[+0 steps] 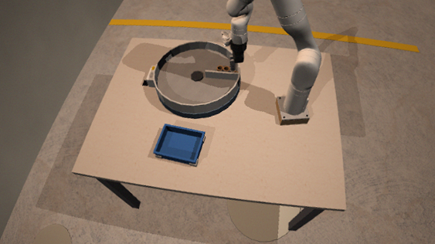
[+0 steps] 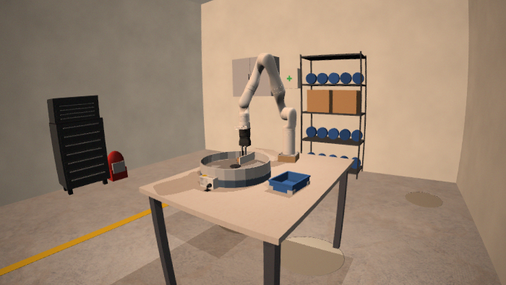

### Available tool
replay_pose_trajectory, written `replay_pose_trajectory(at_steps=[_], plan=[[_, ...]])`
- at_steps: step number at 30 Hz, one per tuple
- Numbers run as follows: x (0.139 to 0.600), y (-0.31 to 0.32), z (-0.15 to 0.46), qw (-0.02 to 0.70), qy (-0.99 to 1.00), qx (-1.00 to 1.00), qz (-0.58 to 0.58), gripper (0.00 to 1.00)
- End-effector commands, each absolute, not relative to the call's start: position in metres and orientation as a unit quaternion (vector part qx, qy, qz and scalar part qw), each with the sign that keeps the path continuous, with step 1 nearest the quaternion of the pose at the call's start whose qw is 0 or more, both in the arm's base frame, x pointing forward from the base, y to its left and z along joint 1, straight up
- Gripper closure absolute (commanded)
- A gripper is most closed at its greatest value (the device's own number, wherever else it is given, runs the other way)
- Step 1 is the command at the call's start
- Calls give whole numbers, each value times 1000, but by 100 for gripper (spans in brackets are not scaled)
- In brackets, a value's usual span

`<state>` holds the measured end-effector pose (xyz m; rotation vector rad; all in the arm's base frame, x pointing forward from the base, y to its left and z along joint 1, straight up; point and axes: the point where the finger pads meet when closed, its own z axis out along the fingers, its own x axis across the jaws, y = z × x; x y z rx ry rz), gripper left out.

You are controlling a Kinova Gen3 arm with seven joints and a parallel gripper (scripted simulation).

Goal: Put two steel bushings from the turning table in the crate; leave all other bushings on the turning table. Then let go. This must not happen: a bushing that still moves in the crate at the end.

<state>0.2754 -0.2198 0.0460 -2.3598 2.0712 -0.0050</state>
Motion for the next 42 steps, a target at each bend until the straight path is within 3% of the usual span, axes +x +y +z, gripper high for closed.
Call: replay_pose_trajectory(at_steps=[1,42], plan=[[276,-220,44,1,660,-752,-2,60],[275,-220,26,1,660,-751,-2,60]])
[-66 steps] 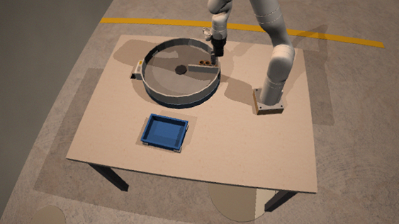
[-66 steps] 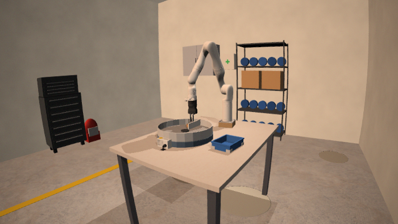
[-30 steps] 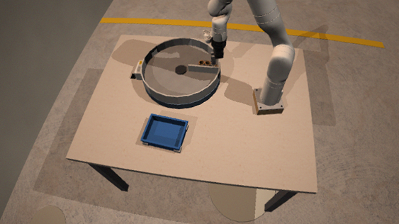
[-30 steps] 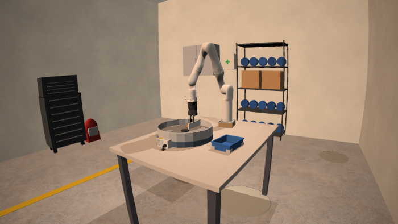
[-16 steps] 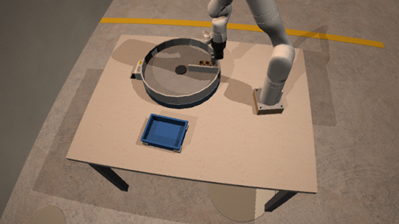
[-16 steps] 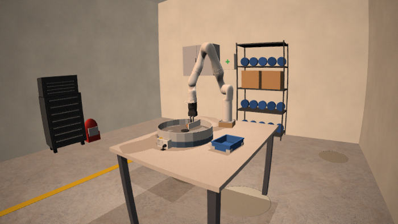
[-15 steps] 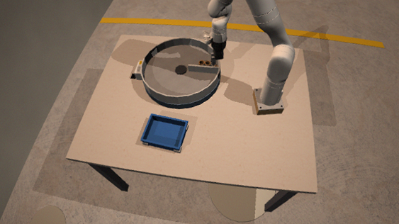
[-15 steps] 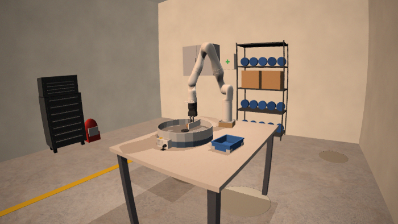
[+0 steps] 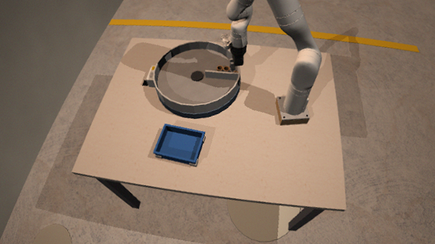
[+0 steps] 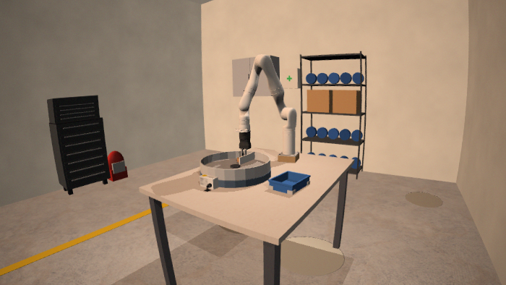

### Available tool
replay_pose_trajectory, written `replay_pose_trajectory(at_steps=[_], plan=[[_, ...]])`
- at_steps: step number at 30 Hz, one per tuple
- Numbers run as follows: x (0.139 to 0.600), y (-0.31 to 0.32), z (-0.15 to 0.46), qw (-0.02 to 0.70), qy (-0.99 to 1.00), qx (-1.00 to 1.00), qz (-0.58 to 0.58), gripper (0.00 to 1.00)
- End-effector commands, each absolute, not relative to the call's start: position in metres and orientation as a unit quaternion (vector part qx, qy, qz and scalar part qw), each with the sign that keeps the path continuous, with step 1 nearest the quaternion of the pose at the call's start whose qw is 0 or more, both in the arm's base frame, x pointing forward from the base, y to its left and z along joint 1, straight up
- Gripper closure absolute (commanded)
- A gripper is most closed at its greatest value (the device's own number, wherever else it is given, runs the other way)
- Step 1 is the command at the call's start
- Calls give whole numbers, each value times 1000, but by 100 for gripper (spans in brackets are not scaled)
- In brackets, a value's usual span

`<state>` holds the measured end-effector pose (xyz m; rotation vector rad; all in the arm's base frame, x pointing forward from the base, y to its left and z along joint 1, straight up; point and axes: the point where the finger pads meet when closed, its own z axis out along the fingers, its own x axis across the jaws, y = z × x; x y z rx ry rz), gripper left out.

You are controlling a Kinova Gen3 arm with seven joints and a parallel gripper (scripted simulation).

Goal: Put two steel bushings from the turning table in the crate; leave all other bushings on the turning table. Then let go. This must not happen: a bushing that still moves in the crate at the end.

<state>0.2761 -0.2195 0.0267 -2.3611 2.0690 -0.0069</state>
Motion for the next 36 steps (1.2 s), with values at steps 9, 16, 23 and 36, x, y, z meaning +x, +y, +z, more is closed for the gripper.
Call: replay_pose_trajectory(at_steps=[9,16,23,36], plan=[[276,-220,26,1,660,-751,-2,100],[276,-220,26,1,660,-751,-2,100],[276,-220,26,1,660,-751,-2,100],[276,-221,26,1,660,-751,-2,100]])
